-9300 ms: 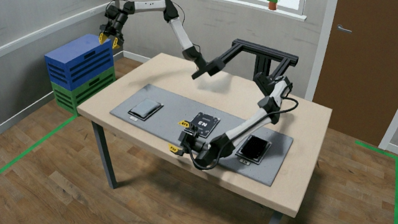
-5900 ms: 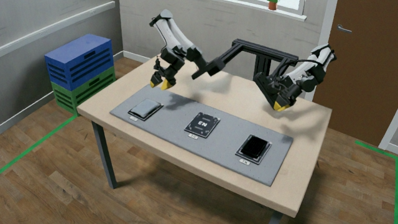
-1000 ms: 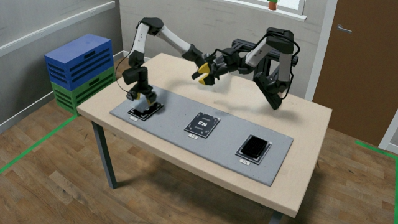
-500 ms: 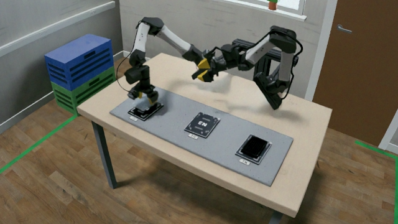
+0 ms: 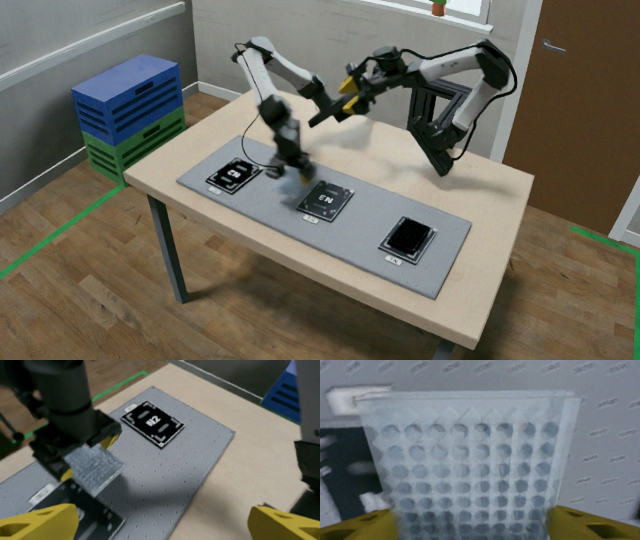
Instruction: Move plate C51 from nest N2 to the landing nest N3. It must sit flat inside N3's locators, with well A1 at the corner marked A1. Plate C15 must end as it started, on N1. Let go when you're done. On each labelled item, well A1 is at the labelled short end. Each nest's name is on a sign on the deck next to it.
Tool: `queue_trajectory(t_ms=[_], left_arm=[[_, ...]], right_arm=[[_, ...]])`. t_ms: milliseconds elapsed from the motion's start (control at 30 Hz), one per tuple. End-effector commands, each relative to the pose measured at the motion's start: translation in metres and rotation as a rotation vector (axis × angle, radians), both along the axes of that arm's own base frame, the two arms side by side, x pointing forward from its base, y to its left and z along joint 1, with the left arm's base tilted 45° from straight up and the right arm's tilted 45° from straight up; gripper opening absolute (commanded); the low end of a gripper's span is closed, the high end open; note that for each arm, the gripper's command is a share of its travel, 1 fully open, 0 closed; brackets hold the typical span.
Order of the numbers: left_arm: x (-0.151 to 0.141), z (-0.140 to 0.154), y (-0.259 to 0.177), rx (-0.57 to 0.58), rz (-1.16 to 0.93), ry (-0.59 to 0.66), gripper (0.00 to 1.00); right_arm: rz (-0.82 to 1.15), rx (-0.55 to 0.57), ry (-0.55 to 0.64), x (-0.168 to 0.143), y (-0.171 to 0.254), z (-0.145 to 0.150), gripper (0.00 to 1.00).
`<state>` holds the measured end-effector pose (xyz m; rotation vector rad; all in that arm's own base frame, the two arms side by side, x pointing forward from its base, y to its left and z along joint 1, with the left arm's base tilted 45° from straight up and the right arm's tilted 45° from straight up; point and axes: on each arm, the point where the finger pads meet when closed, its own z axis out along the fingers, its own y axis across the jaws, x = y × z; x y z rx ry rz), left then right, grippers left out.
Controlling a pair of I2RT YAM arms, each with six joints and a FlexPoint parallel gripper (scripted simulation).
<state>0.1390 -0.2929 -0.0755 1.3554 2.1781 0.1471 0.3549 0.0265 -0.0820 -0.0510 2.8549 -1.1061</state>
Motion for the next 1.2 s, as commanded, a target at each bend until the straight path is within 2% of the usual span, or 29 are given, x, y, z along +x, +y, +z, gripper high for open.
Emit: queue_trajectory(t_ms=[0, 200, 233, 300, 467, 633, 800, 1133, 1167], left_arm=[[-0.015, 0.031, 0.02, 0.147, 0.133, -0.009, 1.0], [-0.038, 0.089, 0.043, 0.168, 0.171, -0.075, 1.0], [-0.041, 0.098, 0.047, 0.171, 0.176, -0.087, 1.0], [-0.041, 0.098, 0.047, 0.171, 0.176, -0.087, 1.0], [-0.051, 0.142, 0.069, 0.189, 0.205, -0.149, 1.0], [-0.057, 0.17, 0.083, 0.174, 0.206, -0.186, 1.0], [-0.06, 0.184, 0.089, 0.156, 0.202, -0.2, 1.0], [-0.063, 0.187, 0.085, 0.131, 0.189, -0.195, 1.0], [-0.062, 0.187, 0.085, 0.133, 0.19, -0.196, 1.0]], right_arm=[[-0.023, 0.002, -0.016, -0.014, 0.04, -0.034, 0.73], [0.02, -0.031, 0.013, -0.039, 0.063, -0.065, 0.73], [0.025, -0.033, 0.016, -0.04, 0.064, -0.067, 0.73], [0.025, -0.033, 0.016, -0.04, 0.064, -0.067, 0.73], [0.016, -0.044, 0.019, -0.04, 0.059, -0.069, 0.73], [0.016, -0.044, 0.019, -0.04, 0.059, -0.069, 0.73], [0.019, -0.045, 0.021, -0.04, 0.059, -0.069, 0.73], [0.021, -0.04, 0.016, -0.039, 0.059, -0.064, 0.73], [0.011, -0.056, 0.038, -0.043, 0.048, -0.071, 0.73]])
